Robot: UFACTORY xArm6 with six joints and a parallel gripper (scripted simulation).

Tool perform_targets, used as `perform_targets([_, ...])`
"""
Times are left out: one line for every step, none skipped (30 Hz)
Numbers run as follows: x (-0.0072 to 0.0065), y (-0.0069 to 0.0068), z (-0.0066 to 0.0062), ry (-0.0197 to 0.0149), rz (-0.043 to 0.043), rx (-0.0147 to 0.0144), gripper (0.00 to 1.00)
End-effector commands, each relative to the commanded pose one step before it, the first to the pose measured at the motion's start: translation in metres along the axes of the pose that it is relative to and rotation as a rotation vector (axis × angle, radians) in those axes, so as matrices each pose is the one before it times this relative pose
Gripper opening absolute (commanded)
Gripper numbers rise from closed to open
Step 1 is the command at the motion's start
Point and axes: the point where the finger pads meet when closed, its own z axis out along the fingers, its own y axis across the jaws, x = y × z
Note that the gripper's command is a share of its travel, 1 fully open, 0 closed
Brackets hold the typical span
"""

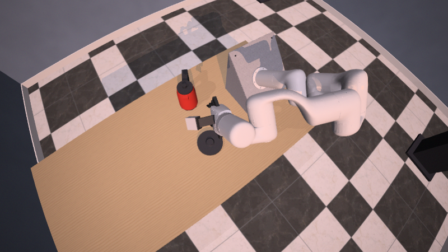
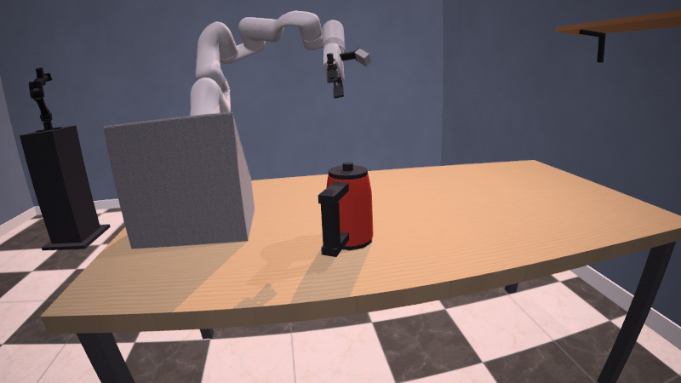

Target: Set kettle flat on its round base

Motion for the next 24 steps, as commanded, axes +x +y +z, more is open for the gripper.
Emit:
perform_targets([0.01311, 0.01272, 0.01181, -0.03973, 0.10490, 0.02405, 0.81])
perform_targets([0.00407, 0.00418, 0.00426, -0.01261, 0.03428, 0.00775, 0.81])
perform_targets([0.00435, 0.00431, 0.00442, -0.01311, 0.03554, 0.00800, 0.81])
perform_targets([0.00462, 0.00443, 0.00456, -0.01358, 0.03673, 0.00824, 0.81])
perform_targets([0.00294, 0.00269, 0.00278, -0.00836, 0.02257, 0.00505, 0.81])
perform_targets([0.00328, 0.00294, 0.00306, -0.00921, 0.02480, 0.00554, 0.81])
perform_targets([0.00369, 0.00322, 0.00336, -0.01017, 0.02731, 0.00608, 0.81])
perform_targets([0.00388, 0.00330, 0.00346, -0.01051, 0.02816, 0.00625, 0.81])
perform_targets([0.00393, 0.00325, 0.00343, -0.01048, 0.02798, 0.00620, 0.81])
perform_targets([0.00396, 0.00318, 0.00338, -0.01037, 0.02759, 0.00610, 0.81])
perform_targets([0.00400, 0.00312, 0.00334, -0.01032, 0.02735, 0.00603, 0.81])
perform_targets([0.00407, 0.00309, 0.00333, -0.01033, 0.02729, 0.00601, 0.81])
perform_targets([0.00414, 0.00306, 0.00332, -0.01038, 0.02731, 0.00600, 0.81])
perform_targets([0.00422, 0.00303, 0.00331, -0.01043, 0.02734, 0.00599, 0.81])
perform_targets([0.00430, 0.00299, 0.00331, -0.01048, 0.02734, 0.00597, 0.81])
perform_targets([0.00000, 0.00000, 0.00000, 0.00000, 0.00000, 0.00000, 0.81])
perform_targets([0.00000, 0.00000, 0.00000, 0.00000, 0.00000, 0.00000, 0.81])
perform_targets([0.00689, 0.00470, 0.00524, -0.01667, 0.04322, 0.00941, 0.81])
perform_targets([0.00713, 0.00464, 0.00525, -0.01692, 0.04355, 0.00945, 0.81])
perform_targets([0.00586, 0.00363, 0.00417, -0.01365, 0.03488, 0.00754, 0.81])
perform_targets([0.00350, 0.00207, 0.00242, -0.00803, 0.02039, 0.00439, 0.81])
perform_targets([0.00416, 0.00240, 0.00284, -0.00947, 0.02396, 0.00515, 0.81])
perform_targets([0.00475, 0.00267, 0.00319, -0.01074, 0.02701, 0.00579, 0.81])
perform_targets([0.00502, 0.00274, 0.00331, -0.01126, 0.02816, 0.00602, 0.81])
